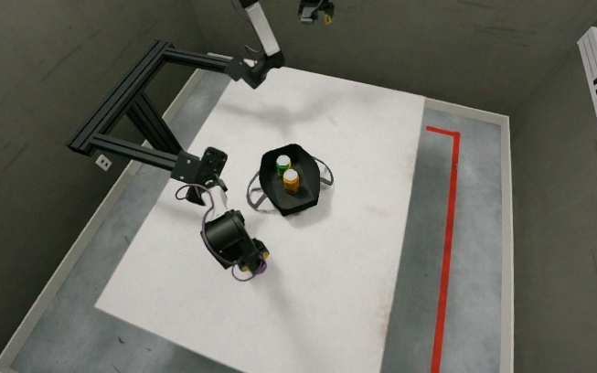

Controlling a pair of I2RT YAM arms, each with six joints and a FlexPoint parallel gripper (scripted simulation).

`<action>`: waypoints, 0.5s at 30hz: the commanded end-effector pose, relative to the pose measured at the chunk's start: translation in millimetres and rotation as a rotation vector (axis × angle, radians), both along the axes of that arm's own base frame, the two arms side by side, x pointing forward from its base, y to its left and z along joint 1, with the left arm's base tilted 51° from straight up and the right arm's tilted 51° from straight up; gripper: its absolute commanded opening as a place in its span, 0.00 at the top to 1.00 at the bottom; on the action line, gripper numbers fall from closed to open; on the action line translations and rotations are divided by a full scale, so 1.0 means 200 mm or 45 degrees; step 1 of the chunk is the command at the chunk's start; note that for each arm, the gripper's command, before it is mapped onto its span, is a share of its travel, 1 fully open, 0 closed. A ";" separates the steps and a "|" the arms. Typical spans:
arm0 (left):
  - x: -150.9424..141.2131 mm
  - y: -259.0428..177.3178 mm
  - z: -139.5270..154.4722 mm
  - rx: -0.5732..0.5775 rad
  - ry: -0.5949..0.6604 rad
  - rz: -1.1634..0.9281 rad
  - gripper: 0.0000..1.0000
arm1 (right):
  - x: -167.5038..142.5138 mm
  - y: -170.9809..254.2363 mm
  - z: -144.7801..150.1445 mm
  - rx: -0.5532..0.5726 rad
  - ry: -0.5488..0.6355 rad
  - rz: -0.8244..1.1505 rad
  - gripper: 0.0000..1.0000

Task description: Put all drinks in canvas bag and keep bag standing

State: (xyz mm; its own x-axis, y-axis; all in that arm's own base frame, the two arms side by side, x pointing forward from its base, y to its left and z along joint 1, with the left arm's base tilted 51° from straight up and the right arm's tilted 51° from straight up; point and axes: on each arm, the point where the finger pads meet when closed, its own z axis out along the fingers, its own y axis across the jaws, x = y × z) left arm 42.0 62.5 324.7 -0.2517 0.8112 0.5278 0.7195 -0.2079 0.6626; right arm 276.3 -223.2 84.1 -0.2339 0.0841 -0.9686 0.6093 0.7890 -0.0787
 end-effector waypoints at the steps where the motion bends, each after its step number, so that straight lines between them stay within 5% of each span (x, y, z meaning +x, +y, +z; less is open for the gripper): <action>1: -0.04 -0.02 0.04 0.017 -0.040 -0.005 0.14 | 0.00 0.01 0.04 -0.022 -0.018 0.008 0.33; 15: -0.04 -0.02 0.04 0.017 -0.040 -0.005 0.14 | -0.07 0.08 0.06 0.010 0.009 0.003 0.33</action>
State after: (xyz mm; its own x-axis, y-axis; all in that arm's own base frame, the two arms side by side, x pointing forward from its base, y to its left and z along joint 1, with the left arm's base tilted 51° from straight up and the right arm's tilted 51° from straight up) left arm 42.0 62.5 324.7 -0.2517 0.8112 0.5278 0.7196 -0.2079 0.6626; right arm 266.1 -214.9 84.4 -0.2562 0.1010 -0.9613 0.6093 0.7889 -0.0795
